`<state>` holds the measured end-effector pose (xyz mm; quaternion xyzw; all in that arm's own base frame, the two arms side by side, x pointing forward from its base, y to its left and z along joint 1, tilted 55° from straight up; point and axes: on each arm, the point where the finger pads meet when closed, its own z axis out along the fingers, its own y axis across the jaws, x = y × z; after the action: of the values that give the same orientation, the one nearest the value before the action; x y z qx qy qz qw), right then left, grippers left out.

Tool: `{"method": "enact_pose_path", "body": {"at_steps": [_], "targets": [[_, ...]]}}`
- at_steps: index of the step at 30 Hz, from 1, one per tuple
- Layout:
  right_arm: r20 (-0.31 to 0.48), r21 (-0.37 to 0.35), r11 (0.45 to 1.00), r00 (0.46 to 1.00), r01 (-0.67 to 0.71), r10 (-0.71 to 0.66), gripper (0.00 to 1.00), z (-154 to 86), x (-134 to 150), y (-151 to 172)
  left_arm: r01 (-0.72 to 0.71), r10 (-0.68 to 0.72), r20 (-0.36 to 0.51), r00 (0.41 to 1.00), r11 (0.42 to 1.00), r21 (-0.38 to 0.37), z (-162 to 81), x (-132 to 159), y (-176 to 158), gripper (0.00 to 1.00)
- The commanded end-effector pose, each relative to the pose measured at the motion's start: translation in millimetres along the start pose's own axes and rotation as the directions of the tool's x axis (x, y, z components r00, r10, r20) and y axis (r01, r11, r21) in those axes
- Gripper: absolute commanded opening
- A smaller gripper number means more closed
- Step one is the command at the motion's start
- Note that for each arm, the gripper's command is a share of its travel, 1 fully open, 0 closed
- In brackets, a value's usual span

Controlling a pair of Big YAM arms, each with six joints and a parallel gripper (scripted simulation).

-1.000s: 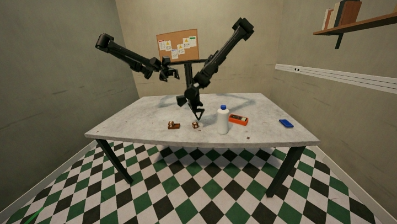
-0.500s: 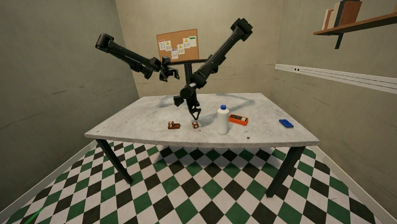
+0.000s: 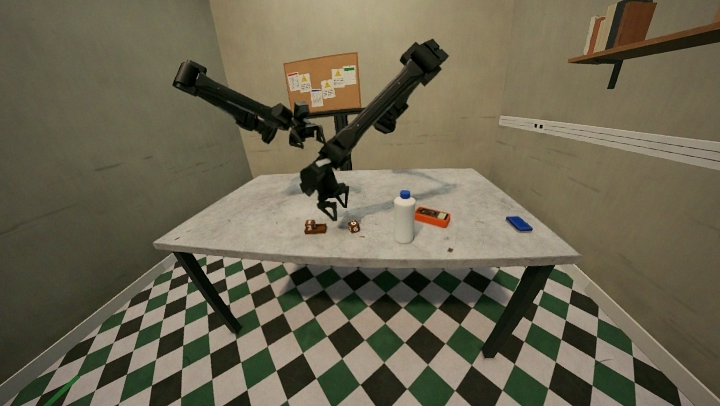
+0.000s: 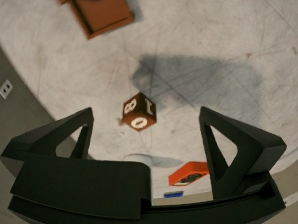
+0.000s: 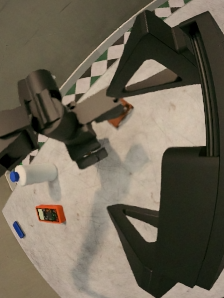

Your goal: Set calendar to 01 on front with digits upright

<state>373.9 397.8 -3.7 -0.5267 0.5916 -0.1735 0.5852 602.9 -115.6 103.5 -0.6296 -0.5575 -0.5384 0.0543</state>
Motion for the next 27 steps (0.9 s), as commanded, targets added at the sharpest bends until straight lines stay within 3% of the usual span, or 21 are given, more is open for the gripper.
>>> {"method": "enact_pose_path", "body": {"at_steps": [1, 18, 22, 27], "targets": [[0.005, 0.005, 1.000, 1.000, -0.004, 0.004, 1.00, 3.1, -3.4, -2.0, -0.052, 0.052, -0.013, 0.999, 0.998, -0.034, -1.5, 0.5, 8.5, 1.00], [0.005, 0.005, 1.000, 1.000, -0.004, 0.004, 1.00, 3.1, -3.4, -2.0, -0.027, 0.027, -0.011, 1.000, 0.999, -0.033, -2.6, 2.4, 9.0, 1.00], [-0.009, 0.011, 1.000, 1.000, 0.009, -0.009, 1.00, 10.2, 5.8, -4.2, 0.056, -0.057, -0.018, 0.998, 0.998, -0.023, 2.8, 18.5, 10.9, 1.00], [0.073, -0.010, 1.000, 0.997, 0.025, -0.024, 1.00, 17.2, -3.5, -4.2, 0.315, -0.315, 0.014, 0.949, 0.949, -0.014, 1.5, 27.9, 12.7, 1.00]]}}
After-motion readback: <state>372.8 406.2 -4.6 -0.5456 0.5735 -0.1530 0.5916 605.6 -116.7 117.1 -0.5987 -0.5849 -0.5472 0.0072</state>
